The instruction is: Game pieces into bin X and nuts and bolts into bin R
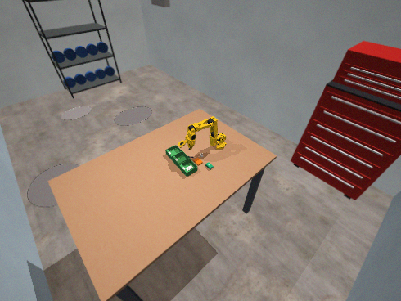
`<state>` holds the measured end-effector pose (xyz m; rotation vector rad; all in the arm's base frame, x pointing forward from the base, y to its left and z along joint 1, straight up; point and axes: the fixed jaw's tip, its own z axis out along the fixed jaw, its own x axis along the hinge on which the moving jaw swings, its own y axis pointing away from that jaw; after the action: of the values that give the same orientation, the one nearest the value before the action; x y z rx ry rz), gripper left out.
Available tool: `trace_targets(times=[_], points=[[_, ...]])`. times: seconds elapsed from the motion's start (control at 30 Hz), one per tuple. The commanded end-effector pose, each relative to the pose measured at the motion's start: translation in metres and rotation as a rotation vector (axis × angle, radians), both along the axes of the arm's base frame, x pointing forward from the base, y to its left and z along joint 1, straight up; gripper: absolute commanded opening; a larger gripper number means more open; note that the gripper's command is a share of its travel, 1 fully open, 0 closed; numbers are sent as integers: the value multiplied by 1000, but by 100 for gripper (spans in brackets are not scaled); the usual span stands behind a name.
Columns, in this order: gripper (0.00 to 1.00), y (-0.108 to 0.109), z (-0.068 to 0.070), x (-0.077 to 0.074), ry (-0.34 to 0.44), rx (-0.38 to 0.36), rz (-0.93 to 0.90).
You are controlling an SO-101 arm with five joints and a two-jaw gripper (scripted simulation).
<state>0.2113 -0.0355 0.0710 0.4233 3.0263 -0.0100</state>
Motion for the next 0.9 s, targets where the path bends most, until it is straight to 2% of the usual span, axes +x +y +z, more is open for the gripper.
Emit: trace_targets(times=[0.0, 0.5, 0.87], points=[[0, 1, 11, 11, -50, -10, 25], [0, 1, 13, 15, -60, -12, 32], [0, 1, 13, 27, -86, -19, 49]])
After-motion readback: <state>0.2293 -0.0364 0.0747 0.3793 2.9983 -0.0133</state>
